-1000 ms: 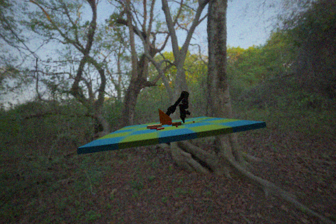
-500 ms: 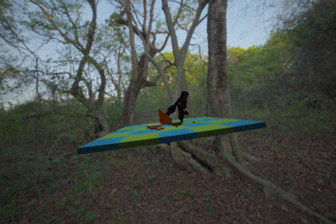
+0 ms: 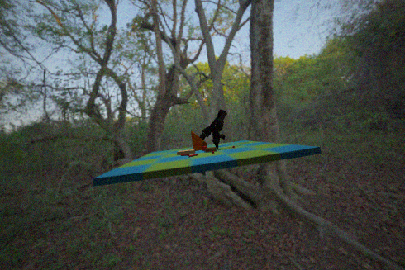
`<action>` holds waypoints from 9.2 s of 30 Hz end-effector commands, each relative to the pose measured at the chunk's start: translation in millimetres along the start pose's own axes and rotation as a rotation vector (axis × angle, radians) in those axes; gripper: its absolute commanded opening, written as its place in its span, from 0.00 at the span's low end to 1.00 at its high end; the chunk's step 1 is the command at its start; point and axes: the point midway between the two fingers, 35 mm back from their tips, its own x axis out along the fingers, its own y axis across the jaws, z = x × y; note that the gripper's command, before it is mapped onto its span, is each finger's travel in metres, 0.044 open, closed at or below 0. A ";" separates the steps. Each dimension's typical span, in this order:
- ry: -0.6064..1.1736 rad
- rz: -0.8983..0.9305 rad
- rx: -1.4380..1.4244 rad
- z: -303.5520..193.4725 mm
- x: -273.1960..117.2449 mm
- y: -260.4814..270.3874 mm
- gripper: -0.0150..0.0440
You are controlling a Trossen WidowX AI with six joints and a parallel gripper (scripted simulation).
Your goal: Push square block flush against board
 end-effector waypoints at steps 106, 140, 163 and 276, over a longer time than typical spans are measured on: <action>0.009 -0.001 1.511 -55.6 2.3 -109.4 0.25; 0.011 0.001 1.513 -58.4 2.4 -69.1 0.25; 0.010 -0.001 1.511 -54.9 2.0 -105.9 0.25; 0.017 0.006 1.511 -68.9 1.9 86.9 0.25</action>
